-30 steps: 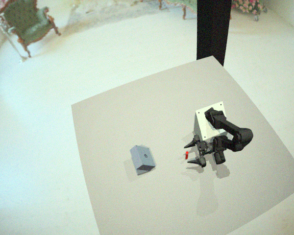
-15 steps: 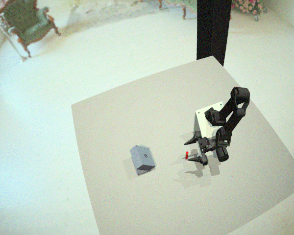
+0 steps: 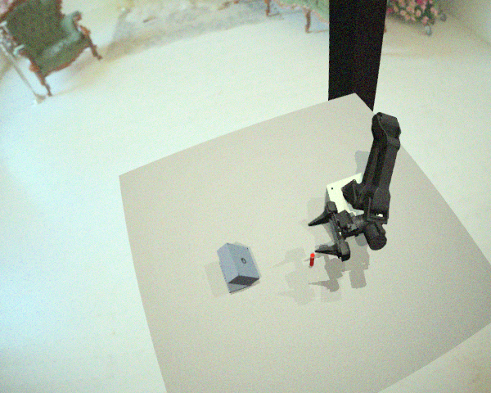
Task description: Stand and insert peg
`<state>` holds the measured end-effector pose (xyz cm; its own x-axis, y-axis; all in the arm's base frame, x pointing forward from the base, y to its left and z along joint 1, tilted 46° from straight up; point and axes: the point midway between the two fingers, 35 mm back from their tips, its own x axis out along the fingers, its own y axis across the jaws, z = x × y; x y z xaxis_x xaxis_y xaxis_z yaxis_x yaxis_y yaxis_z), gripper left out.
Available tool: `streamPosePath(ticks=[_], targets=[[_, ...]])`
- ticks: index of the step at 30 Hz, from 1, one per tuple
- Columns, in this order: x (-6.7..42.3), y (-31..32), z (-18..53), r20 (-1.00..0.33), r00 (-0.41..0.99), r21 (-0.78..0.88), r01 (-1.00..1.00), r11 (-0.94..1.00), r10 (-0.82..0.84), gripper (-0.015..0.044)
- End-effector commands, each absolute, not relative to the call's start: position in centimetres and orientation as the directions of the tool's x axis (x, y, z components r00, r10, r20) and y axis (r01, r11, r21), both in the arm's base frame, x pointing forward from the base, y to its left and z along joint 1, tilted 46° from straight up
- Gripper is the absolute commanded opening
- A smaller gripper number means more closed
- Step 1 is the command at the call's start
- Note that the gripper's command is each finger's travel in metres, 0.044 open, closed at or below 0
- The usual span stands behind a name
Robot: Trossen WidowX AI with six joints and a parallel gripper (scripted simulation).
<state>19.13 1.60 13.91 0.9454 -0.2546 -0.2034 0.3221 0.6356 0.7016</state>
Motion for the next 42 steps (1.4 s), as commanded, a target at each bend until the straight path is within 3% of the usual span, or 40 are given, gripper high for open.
streamPosePath(ticks=[1,12,24,33,42], targets=[[18.7,1.0,13.8,-0.202,0.948,0.695,0.317,0.645,-0.248,0.044],[19.6,2.1,12.0,-0.418,0.892,0.481,0.376,0.792,-0.17,0.044],[20.0,3.2,9.1,-0.7,0.712,0.305,0.372,0.877,-0.059,0.044],[19.8,4.0,7.4,-0.849,0.525,0.275,0.333,0.902,0.065,0.044],[19.8,4.9,6.5,-0.909,0.345,0.34,0.291,0.894,0.233,0.044]])
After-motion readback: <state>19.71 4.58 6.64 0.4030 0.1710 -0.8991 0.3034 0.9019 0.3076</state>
